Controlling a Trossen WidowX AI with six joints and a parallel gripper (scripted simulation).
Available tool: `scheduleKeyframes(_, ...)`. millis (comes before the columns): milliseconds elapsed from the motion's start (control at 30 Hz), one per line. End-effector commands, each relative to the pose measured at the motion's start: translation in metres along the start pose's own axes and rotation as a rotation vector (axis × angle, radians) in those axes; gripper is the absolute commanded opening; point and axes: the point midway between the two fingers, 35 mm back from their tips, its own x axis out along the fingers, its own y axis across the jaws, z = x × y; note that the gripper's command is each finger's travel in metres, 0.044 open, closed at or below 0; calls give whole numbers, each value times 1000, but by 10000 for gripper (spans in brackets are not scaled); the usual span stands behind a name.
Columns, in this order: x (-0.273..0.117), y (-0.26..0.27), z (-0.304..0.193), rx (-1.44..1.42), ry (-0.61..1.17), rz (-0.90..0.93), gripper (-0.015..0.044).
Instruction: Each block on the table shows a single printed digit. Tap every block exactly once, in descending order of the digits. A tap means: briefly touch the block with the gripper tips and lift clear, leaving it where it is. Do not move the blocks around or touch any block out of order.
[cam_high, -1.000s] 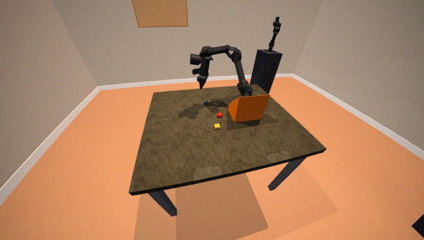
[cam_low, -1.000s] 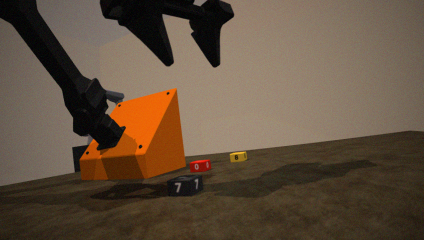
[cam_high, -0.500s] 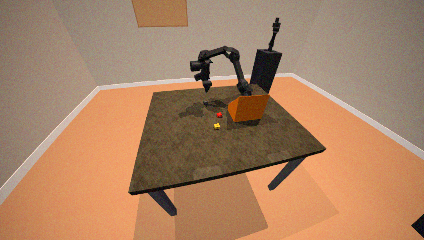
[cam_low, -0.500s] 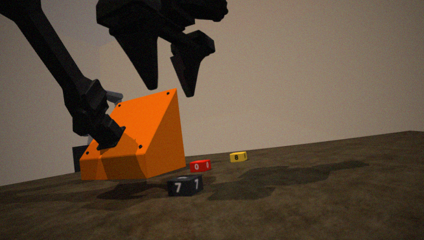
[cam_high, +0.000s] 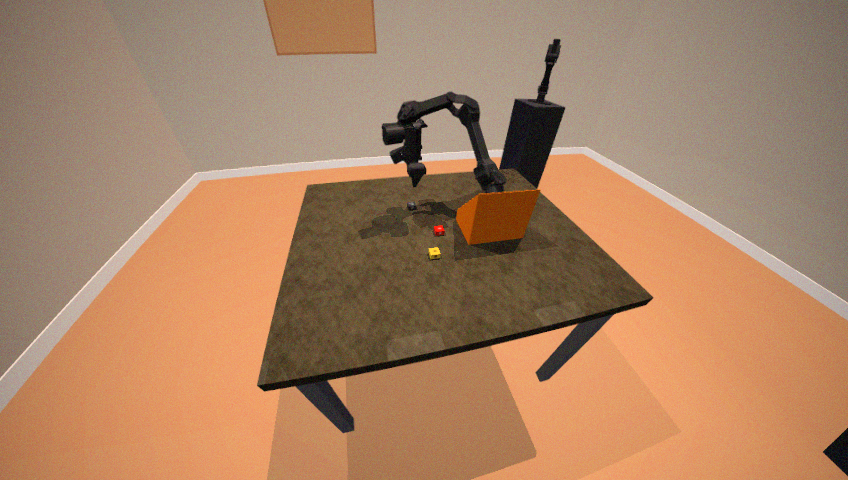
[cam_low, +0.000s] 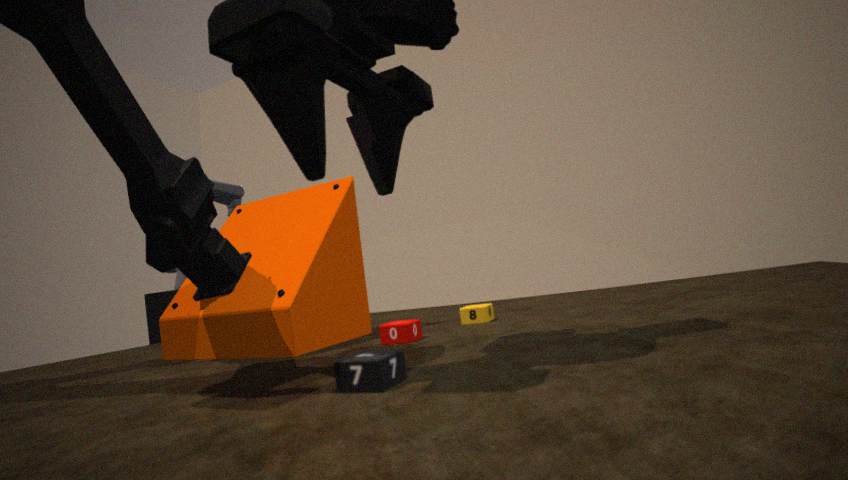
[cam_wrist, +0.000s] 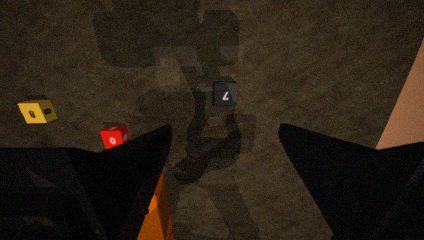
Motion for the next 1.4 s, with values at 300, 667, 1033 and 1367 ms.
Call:
scheduleKeyframes(300, 0, 157, -69, -9, 7, 10, 400)
scheduleKeyframes(667, 0, 161, -72, -6, 8, 9, 400)
scheduleKeyframes(1033, -1, 168, -69, -11, 9, 11, 400)
scheduleKeyframes(1367, -3, 277, -31, -8, 6, 18, 400)
